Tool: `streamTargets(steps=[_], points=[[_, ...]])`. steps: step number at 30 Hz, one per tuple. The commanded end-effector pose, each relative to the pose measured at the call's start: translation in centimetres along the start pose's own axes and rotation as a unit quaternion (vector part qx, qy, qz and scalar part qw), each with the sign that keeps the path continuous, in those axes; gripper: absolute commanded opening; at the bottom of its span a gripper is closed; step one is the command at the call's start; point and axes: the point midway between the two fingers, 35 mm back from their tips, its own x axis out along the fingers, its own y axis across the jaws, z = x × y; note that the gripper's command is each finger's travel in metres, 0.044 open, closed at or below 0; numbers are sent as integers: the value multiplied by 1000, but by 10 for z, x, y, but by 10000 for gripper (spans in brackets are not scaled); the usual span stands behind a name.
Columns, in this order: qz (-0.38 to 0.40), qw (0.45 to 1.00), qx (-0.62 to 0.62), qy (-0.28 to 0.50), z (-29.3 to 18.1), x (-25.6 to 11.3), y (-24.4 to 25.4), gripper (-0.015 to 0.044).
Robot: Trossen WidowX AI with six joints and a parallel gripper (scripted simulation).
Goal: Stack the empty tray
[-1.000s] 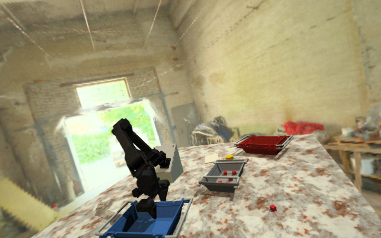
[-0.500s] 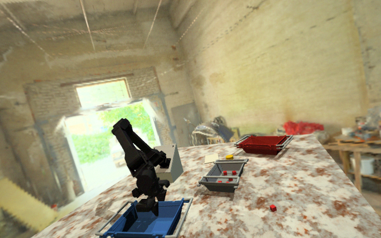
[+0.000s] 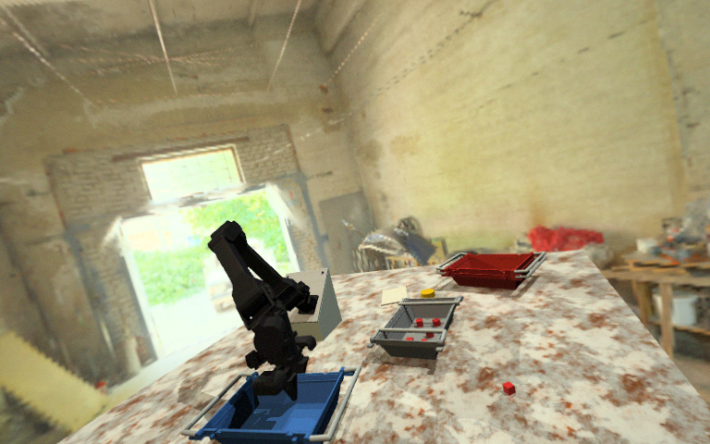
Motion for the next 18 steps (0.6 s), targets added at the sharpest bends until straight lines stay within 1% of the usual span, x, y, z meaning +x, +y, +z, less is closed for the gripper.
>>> streamTargets(steps=[1,10,12,18], points=[[-4,1000,-5,0,0,0,-2,75],[-5,1000,-5,0,0,-2,-2,15],[-6,1000,-4,0,-2,-8,-2,1],[-8,1000,-4,1,-4,-38,-1,0]])
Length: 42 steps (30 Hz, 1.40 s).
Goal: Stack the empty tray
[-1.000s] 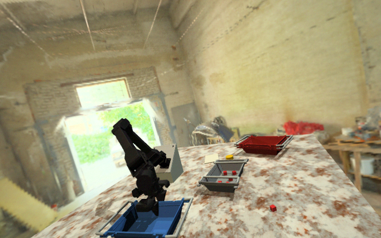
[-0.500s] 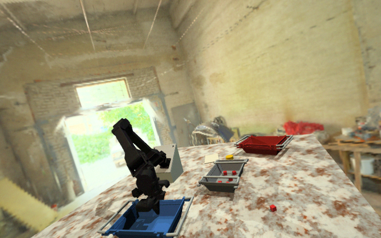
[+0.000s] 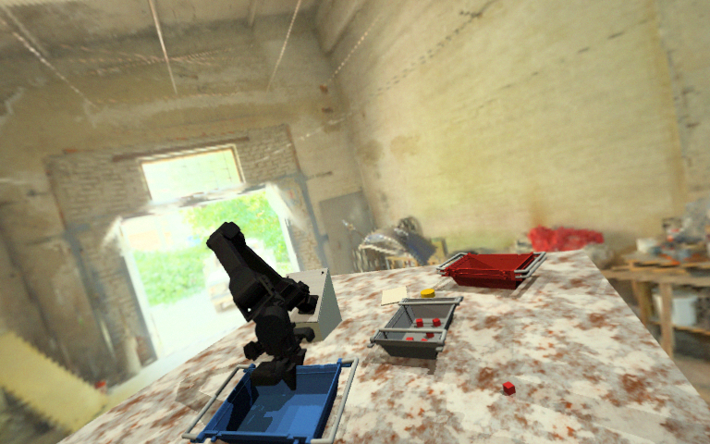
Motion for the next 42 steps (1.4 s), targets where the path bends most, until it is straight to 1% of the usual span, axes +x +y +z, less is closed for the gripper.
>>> streamTargets(steps=[1,8,15,19,32,42], points=[[-4,1000,-1,5,-2,-22,-1,0],[-2,1000,-2,5,2,-56,-2,0],[-2,1000,-2,5,2,-57,-2,0],[-4,1000,-1,5,1,-64,-1,0],[-5,1000,-2,5,-1,-119,10,0],[-5,1000,-2,5,-1,-122,11,0]])
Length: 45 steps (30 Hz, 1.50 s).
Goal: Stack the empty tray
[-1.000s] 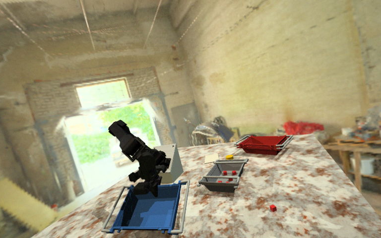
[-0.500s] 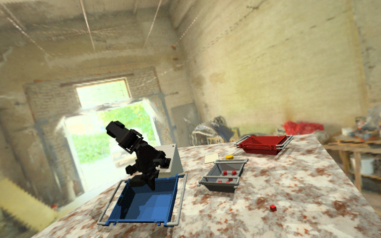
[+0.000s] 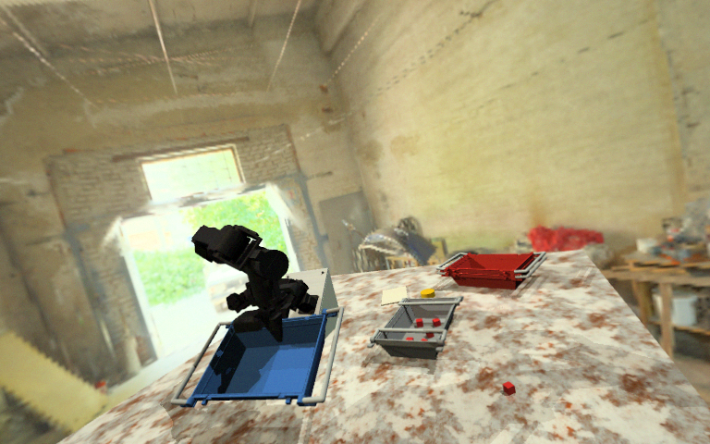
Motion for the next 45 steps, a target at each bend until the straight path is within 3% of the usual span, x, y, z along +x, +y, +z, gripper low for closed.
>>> streamTargets(steps=[1,20,45], points=[[8,1000,5,3,0,-4,4,0],[6,1000,0,3,-3,-4,3,0],[-25,981,-192,19,-94,-3,-31,0]])
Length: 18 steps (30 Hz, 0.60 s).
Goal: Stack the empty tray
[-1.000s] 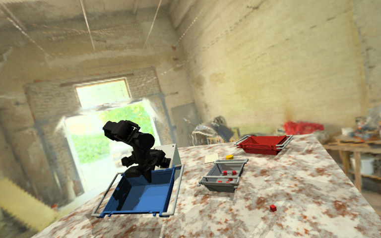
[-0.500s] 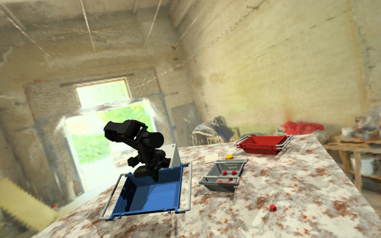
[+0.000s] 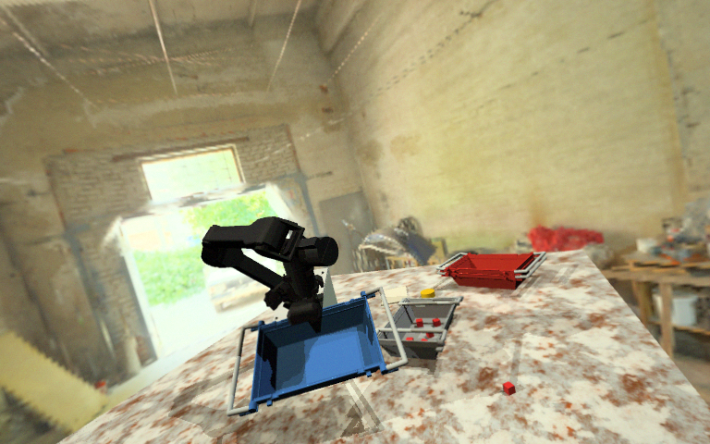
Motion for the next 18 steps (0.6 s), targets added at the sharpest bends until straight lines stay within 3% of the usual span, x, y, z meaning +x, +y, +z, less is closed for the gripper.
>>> streamTargets(steps=[1,18], points=[[2,999,-34,8,-18,-5,-1,0],[-5,986,-168,10,-85,-8,-26,0]])
